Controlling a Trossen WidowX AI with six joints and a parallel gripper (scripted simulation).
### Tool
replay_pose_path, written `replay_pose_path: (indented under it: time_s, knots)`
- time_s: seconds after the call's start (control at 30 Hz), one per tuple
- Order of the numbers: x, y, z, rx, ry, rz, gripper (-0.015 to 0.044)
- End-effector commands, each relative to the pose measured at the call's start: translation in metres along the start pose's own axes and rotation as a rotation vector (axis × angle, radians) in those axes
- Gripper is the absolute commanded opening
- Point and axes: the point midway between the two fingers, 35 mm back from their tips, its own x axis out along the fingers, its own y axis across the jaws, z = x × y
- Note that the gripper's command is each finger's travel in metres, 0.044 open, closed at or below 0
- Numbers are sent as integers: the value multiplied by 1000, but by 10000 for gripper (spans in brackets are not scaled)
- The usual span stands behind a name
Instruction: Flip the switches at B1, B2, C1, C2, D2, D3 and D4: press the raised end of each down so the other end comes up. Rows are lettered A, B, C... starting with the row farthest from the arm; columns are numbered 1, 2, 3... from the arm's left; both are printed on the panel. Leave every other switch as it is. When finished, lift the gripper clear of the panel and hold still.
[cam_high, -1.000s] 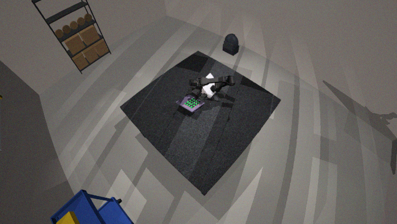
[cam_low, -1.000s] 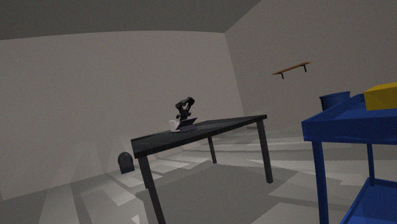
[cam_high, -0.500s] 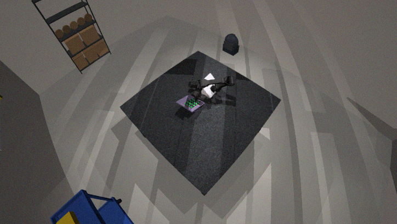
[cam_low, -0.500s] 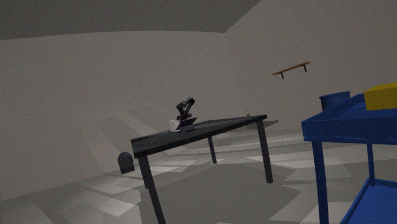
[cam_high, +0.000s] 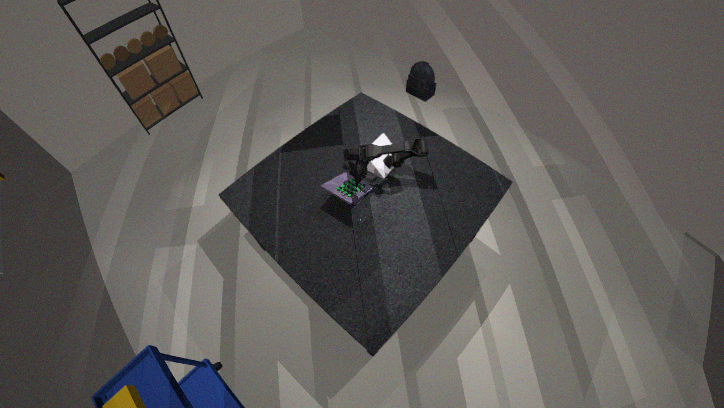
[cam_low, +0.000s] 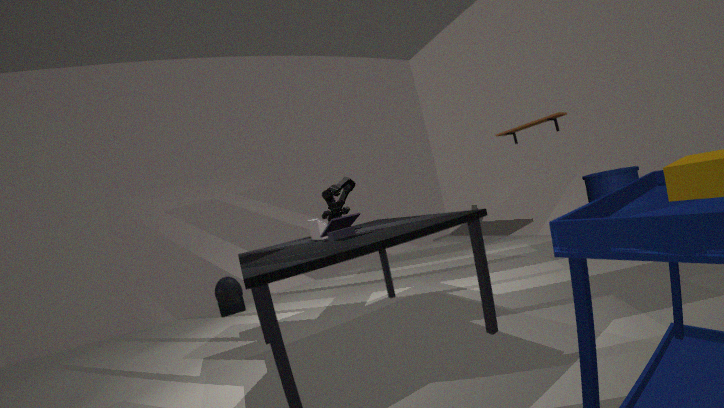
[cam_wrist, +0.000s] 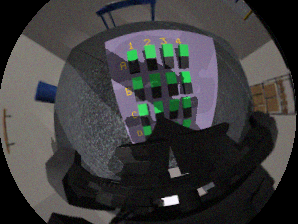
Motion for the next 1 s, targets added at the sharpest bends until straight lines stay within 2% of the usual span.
replay_pose_path:
  time_s: [0.0, 0.97]
  knots:
    - [0, 0, 1, 4, -4, 4, 0]
    - [4, 0, 1, 3, -5, 4, 0]
